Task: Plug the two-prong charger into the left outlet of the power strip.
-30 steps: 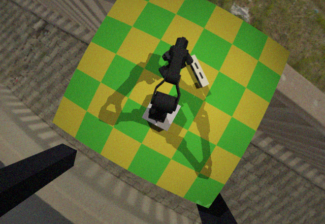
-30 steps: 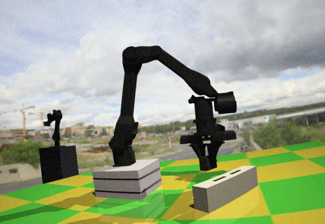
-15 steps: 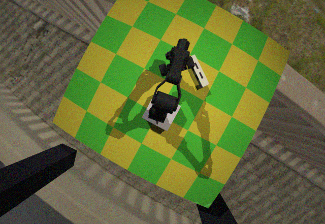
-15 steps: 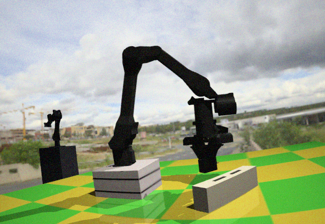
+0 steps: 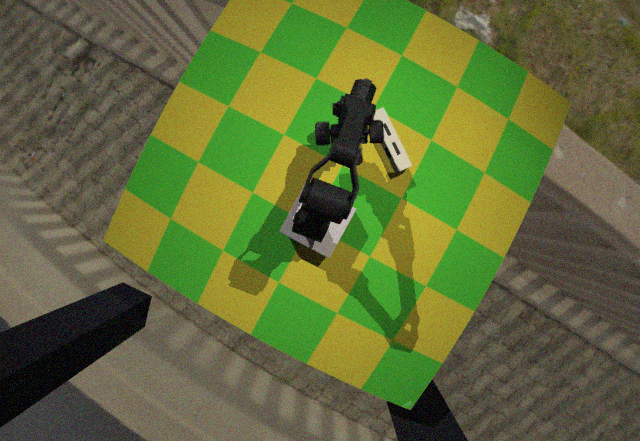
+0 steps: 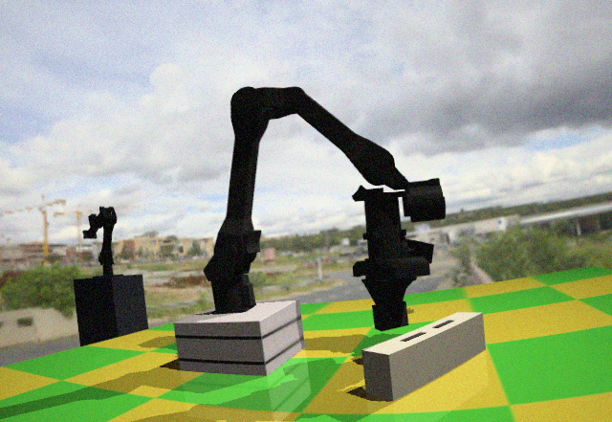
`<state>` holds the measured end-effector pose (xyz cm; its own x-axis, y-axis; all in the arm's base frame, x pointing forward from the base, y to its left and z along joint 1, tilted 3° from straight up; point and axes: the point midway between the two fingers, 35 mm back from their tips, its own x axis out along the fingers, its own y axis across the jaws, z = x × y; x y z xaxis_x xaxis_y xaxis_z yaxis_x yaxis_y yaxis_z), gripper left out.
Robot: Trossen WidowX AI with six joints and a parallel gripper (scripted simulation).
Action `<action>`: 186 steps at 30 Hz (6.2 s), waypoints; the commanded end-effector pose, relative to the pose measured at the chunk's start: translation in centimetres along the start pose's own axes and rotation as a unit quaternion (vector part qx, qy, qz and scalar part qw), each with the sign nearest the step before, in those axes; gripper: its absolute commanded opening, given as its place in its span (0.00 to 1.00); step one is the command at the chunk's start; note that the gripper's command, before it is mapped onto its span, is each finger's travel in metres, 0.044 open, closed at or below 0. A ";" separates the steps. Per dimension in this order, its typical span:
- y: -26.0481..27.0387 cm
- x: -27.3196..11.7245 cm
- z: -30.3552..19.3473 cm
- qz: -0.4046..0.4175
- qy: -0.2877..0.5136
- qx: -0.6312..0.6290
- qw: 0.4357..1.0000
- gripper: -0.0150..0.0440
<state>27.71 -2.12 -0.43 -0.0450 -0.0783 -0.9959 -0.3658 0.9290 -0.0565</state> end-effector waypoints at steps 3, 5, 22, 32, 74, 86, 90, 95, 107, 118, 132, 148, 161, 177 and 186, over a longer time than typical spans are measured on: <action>0.0 0.4 -0.2 0.005 0.000 0.049 0.999 0.25; -0.1 0.5 -0.2 0.006 0.000 0.065 0.998 0.25; -0.4 1.3 -0.7 0.014 0.000 0.205 0.979 0.25; -0.5 1.7 -1.0 0.019 0.001 0.285 0.958 0.25; -2.2 3.1 -1.3 0.032 0.007 0.523 0.852 0.25; -3.9 3.1 -0.8 0.033 0.007 0.536 0.844 0.25; -4.4 3.1 -0.6 0.033 0.007 0.540 0.841 0.25; -5.0 3.1 -0.4 0.033 0.007 0.545 0.838 0.25; -5.7 3.2 0.0 0.033 0.007 0.551 0.834 0.25; -5.9 3.2 0.1 0.033 0.007 0.551 0.834 0.25; -6.3 3.1 0.2 0.033 0.007 0.551 0.834 0.25; -6.5 3.1 0.3 0.033 0.007 0.551 0.834 0.25; -6.7 3.1 0.4 0.033 0.007 0.551 0.834 0.25; -7.2 3.1 0.6 0.033 0.006 0.551 0.834 0.25; -7.5 3.1 0.7 0.032 0.006 0.551 0.834 0.25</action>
<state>30.91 -8.98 -3.12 -0.0424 -0.0120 -0.9990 0.7159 0.6972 -0.0387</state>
